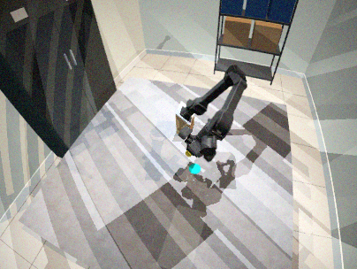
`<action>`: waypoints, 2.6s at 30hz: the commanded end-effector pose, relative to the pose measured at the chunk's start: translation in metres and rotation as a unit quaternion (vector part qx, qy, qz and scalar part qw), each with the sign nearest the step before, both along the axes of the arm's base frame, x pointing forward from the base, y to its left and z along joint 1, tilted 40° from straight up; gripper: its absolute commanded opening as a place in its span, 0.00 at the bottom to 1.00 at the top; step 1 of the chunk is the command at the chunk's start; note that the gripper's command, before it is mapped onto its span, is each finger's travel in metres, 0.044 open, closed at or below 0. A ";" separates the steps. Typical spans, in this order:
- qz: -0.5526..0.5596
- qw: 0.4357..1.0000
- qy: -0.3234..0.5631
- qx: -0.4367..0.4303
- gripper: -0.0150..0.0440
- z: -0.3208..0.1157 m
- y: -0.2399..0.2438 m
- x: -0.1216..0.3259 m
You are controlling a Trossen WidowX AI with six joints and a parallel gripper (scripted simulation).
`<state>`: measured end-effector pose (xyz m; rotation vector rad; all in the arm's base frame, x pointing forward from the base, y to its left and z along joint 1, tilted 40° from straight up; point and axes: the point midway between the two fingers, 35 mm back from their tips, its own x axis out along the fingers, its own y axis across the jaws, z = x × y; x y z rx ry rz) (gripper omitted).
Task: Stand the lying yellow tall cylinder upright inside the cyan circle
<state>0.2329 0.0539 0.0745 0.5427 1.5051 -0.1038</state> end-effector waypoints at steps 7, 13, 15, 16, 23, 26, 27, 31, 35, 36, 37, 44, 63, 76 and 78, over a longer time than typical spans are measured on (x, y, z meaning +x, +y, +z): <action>-0.006 0.999 -0.017 -0.030 0.43 -0.003 0.000 -0.001; -0.009 0.999 -0.025 -0.045 0.43 -0.005 0.000 -0.001; -0.010 0.998 -0.028 -0.050 0.43 -0.005 0.000 -0.001; -0.011 0.998 -0.030 -0.053 0.43 -0.005 0.000 -0.001; -0.014 0.997 -0.041 -0.070 0.43 -0.007 0.000 -0.002; -0.016 0.996 -0.046 -0.076 0.43 -0.008 0.000 -0.002; -0.017 0.996 -0.048 -0.079 0.43 -0.008 0.000 -0.002; -0.019 0.994 -0.055 -0.088 0.43 -0.009 0.000 -0.001; -0.022 0.993 -0.062 -0.096 0.43 -0.009 0.000 -0.001; -0.022 0.993 -0.064 -0.098 0.43 -0.009 0.000 -0.001; -0.023 0.992 -0.066 -0.101 0.43 -0.010 0.000 -0.001; -0.028 0.990 -0.080 -0.115 0.43 -0.010 0.000 -0.001; -0.045 0.981 -0.120 -0.149 0.43 -0.011 0.001 0.000; -0.058 0.973 -0.151 -0.167 0.43 -0.010 0.001 0.001; -0.061 0.971 -0.155 -0.170 0.43 -0.010 0.001 0.001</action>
